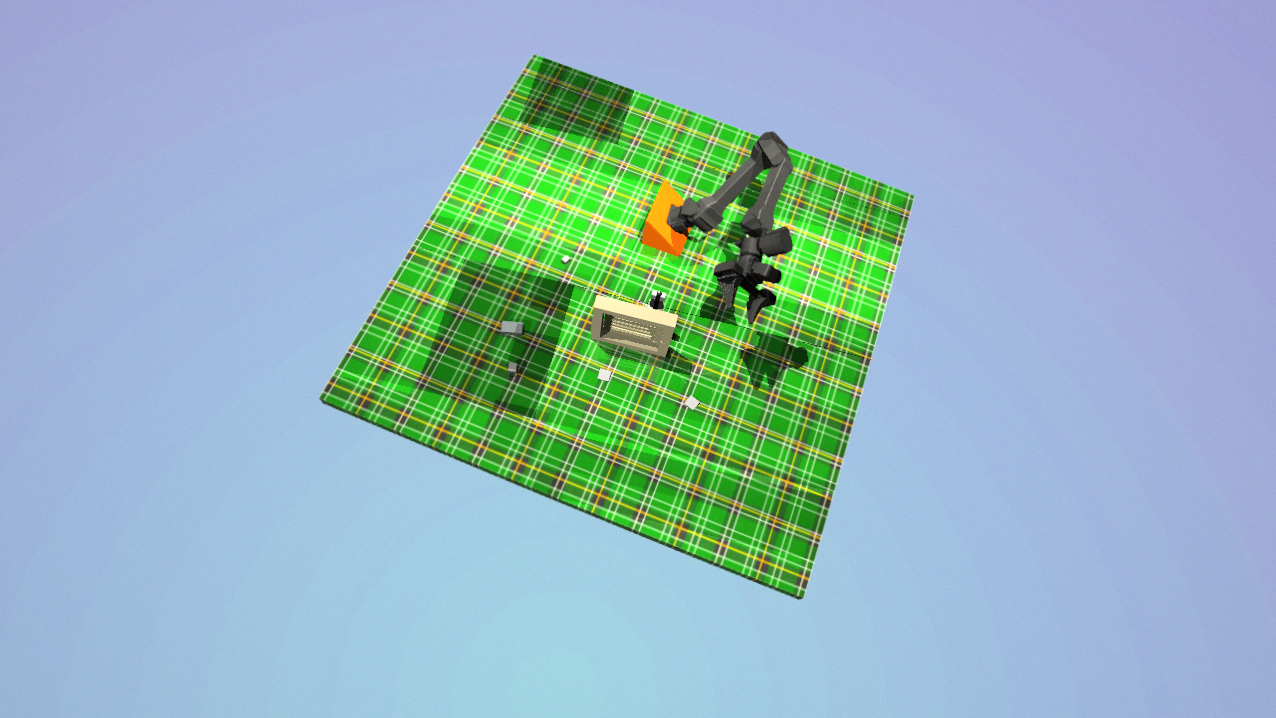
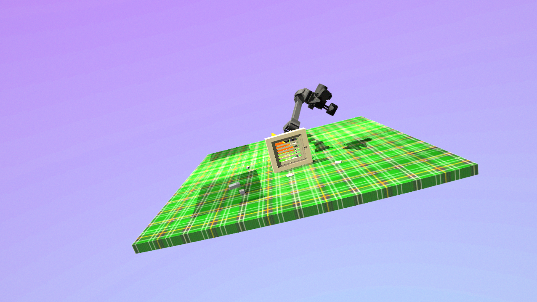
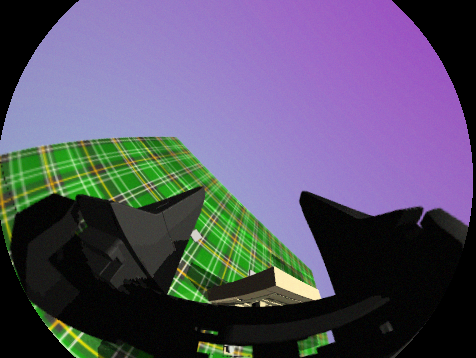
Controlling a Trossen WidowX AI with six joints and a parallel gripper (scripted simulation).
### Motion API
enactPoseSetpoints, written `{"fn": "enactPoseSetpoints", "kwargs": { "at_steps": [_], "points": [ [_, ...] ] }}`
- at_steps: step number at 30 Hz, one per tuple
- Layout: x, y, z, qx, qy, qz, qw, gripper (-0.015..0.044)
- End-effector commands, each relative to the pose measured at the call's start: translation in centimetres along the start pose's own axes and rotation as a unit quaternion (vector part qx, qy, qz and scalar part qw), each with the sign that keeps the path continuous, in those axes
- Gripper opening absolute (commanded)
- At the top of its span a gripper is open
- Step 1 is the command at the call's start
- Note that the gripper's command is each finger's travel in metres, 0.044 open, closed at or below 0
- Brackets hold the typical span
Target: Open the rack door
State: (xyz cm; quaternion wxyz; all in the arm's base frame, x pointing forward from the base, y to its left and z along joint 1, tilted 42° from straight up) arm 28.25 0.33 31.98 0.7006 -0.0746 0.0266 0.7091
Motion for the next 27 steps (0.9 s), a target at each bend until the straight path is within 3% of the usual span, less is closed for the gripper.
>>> {"fn": "enactPoseSetpoints", "kwargs": {
  "at_steps": [1, 5, 27],
  "points": [
    [0.0, 0.0, 0.0, 0.001, 0.001, 0.0, 1.0, 0.0374],
    [-0.4, -0.7, -0.9, 0.029, 0.016, 0.002, 0.999, 0.0286],
    [-4.8, -3.9, -10.0, 0.332, 0.064, 0.097, 0.936, 0.0286]
  ]
}}
Point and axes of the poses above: the point midway between the two fingers, 35 mm back from their tips, its own y axis back along the fingers, its own x axis across the jaws, z = x × y, the point moved 3 cm from there along y, back along the fingers, and after that the axes turned 8 degrees about y, right-handed, at the moved point
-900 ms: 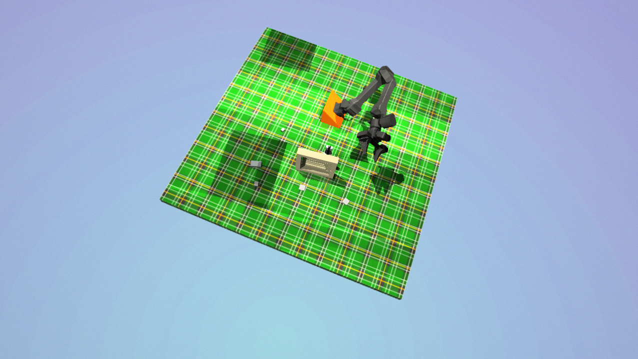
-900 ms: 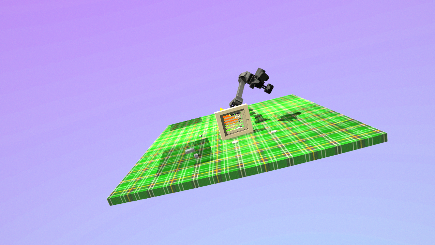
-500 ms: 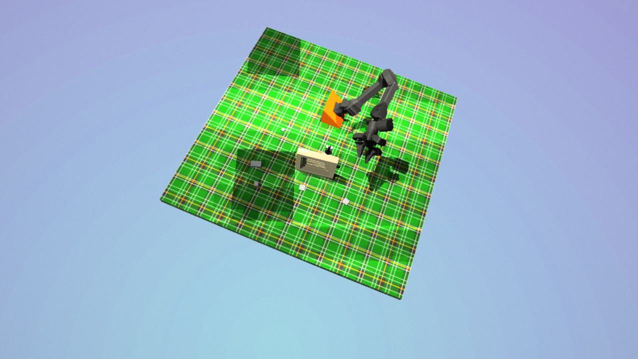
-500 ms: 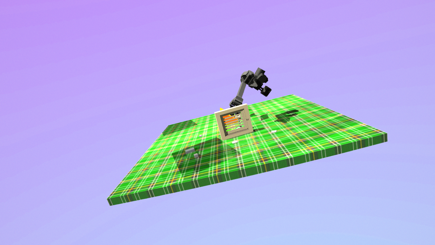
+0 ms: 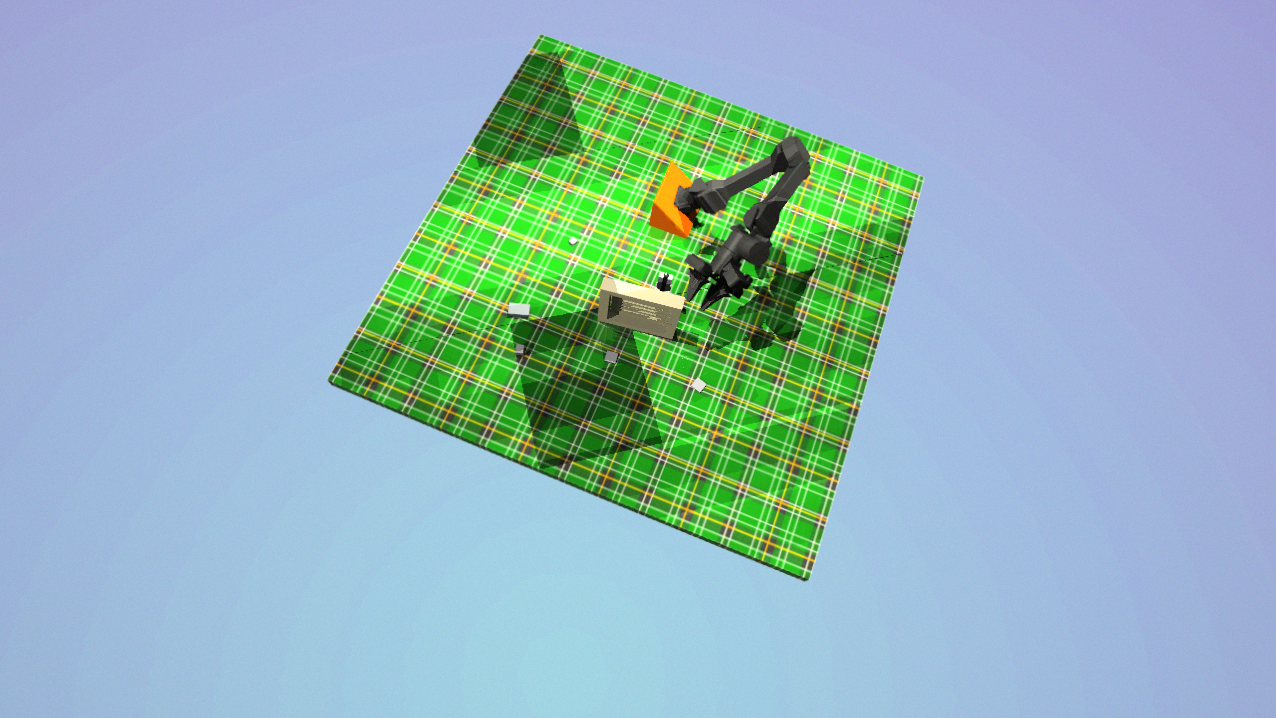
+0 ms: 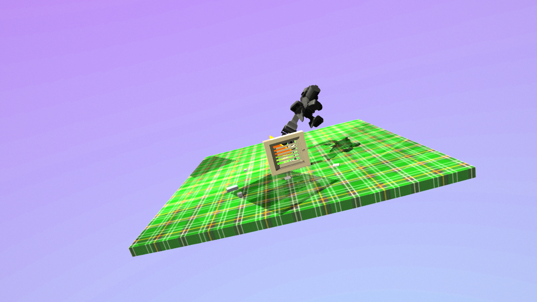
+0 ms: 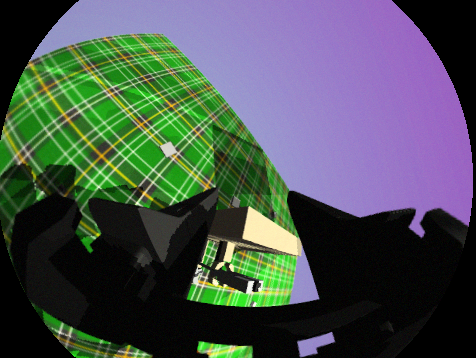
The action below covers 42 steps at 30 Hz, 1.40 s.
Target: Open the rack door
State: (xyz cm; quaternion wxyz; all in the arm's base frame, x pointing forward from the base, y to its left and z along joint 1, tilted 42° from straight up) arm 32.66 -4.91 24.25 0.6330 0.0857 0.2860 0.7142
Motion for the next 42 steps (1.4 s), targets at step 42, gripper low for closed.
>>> {"fn": "enactPoseSetpoints", "kwargs": {
  "at_steps": [42],
  "points": [
    [-6.6, 0.5, -10.1, 0.246, -0.257, 0.369, 0.858, 0.0286]
  ]
}}
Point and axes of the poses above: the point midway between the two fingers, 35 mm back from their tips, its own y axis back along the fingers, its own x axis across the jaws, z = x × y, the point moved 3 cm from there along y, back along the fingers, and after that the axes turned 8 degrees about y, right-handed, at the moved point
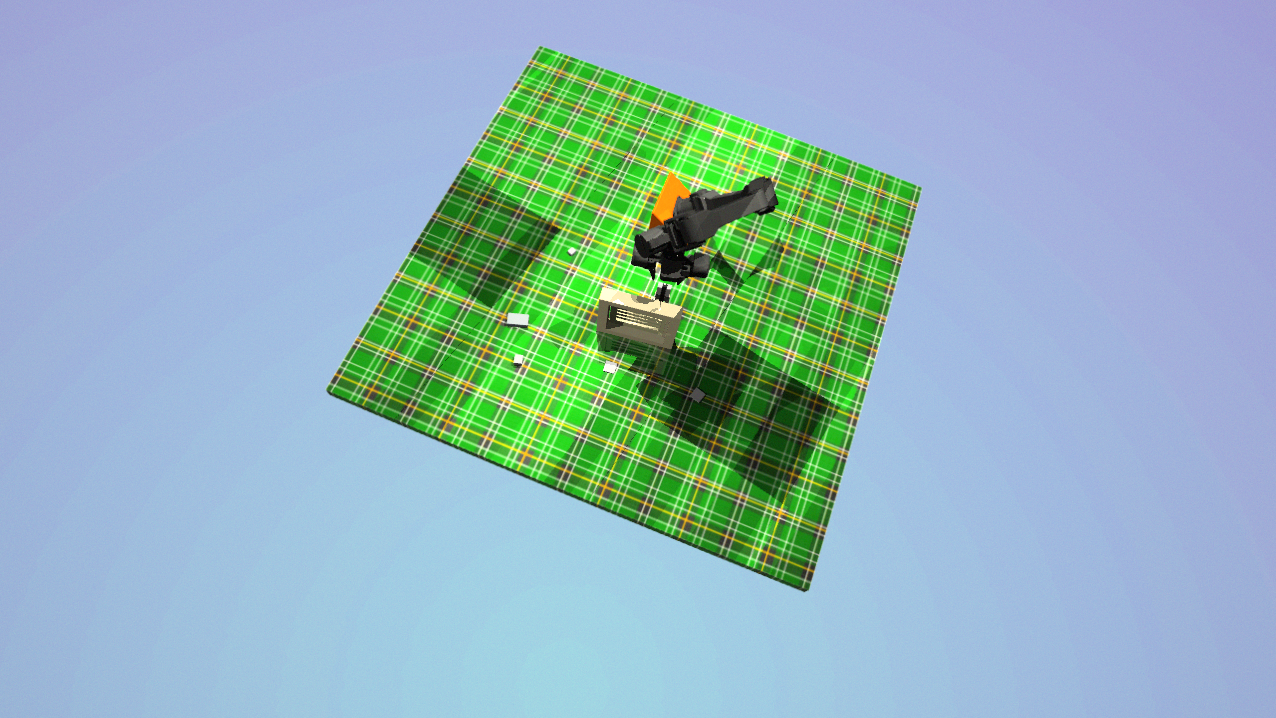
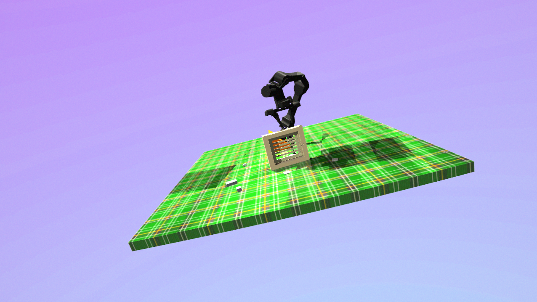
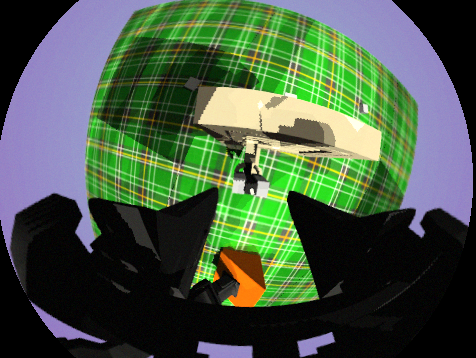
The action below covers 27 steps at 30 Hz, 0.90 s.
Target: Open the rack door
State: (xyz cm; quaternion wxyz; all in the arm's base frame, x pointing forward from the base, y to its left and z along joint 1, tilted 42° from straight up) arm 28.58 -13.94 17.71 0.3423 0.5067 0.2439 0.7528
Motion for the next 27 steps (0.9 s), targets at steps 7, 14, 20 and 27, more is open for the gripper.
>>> {"fn": "enactPoseSetpoints", "kwargs": {
  "at_steps": [7, 14, 20, 27],
  "points": [
    [-0.2, -0.1, 0.0, 0.001, -0.013, 0.02, 1.0, 0.0286],
    [-0.2, -1.3, 0.1, 0.016, -0.019, 0.02, 0.999, 0.0286],
    [-0.2, -2.2, 0.1, 0.029, -0.024, 0.02, 0.999, 0.0286],
    [-0.1, -3.4, 0.1, 0.044, -0.029, 0.019, 0.998, 0.0286]
  ]
}}
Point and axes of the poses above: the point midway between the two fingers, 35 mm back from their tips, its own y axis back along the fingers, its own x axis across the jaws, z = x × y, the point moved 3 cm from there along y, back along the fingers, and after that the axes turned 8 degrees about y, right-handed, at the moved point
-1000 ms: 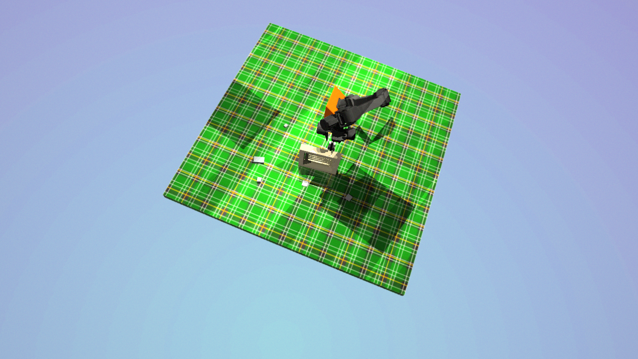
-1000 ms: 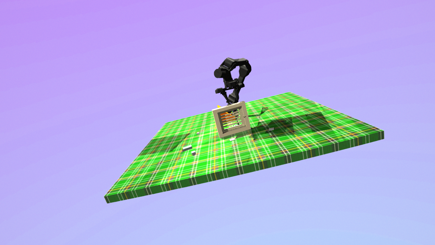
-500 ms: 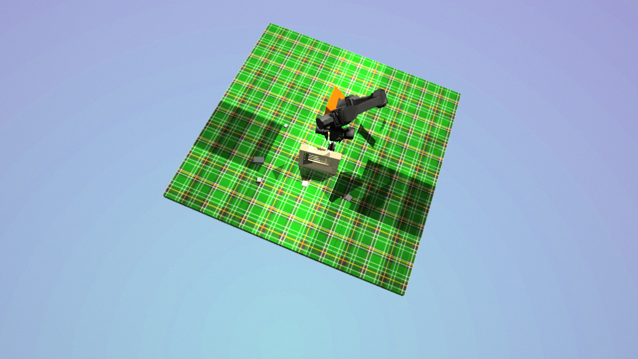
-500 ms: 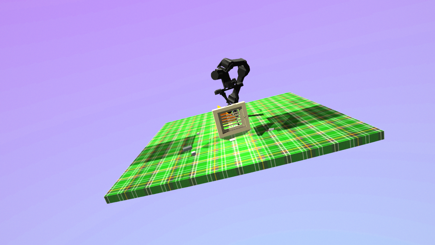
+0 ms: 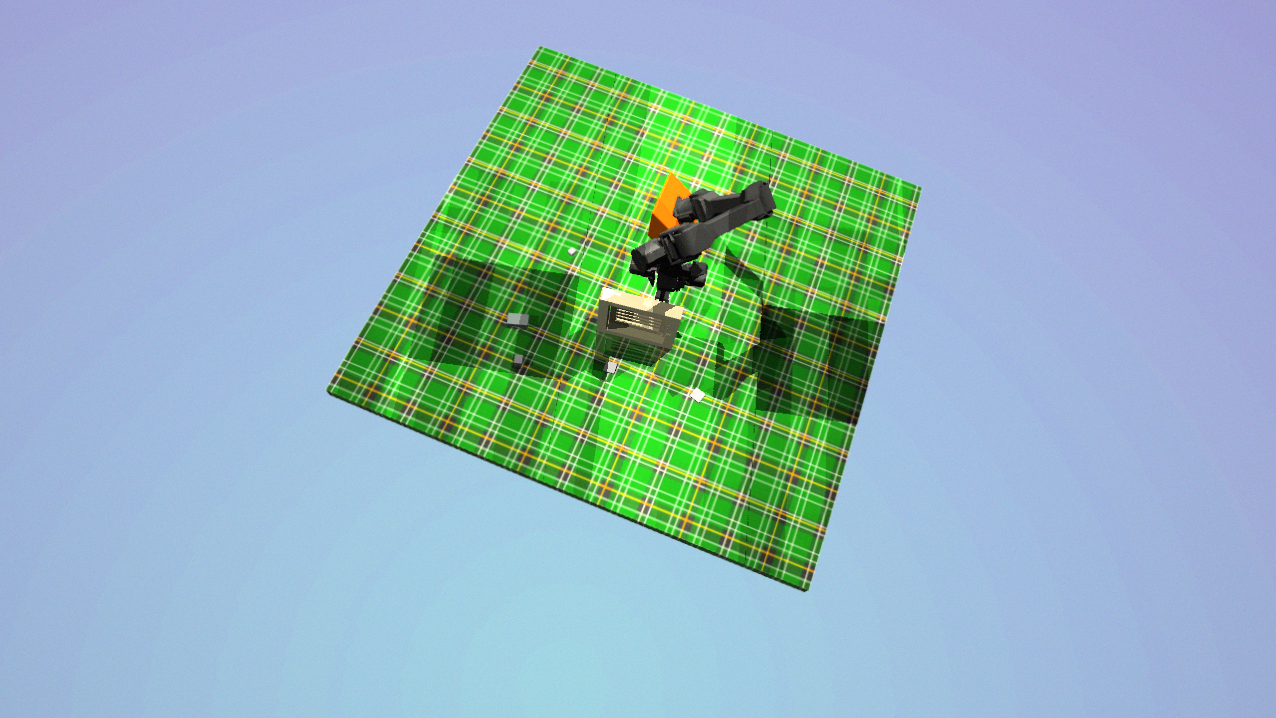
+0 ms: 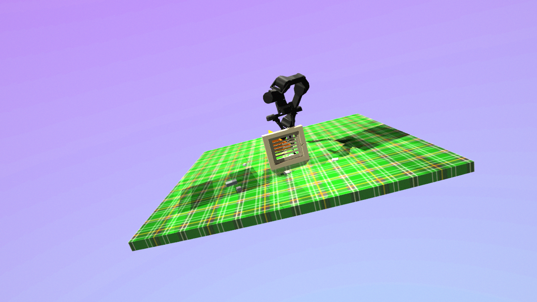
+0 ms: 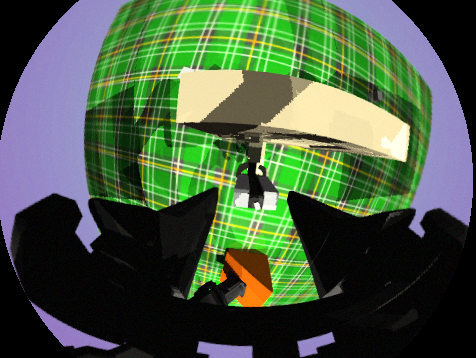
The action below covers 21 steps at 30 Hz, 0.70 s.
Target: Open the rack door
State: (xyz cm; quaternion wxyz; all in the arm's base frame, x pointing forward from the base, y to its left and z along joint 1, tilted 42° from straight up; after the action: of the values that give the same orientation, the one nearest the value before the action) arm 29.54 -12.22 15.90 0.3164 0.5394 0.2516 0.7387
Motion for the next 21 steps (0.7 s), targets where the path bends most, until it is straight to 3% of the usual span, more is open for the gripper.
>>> {"fn": "enactPoseSetpoints", "kwargs": {
  "at_steps": [1, 21],
  "points": [
    [-0.2, -0.9, -0.1, 0.013, -0.007, -0.001, 1.0, 0.0286],
    [0.0, -4.0, 0.0, 0.053, -0.022, -0.008, 0.998, 0.0286]
  ]
}}
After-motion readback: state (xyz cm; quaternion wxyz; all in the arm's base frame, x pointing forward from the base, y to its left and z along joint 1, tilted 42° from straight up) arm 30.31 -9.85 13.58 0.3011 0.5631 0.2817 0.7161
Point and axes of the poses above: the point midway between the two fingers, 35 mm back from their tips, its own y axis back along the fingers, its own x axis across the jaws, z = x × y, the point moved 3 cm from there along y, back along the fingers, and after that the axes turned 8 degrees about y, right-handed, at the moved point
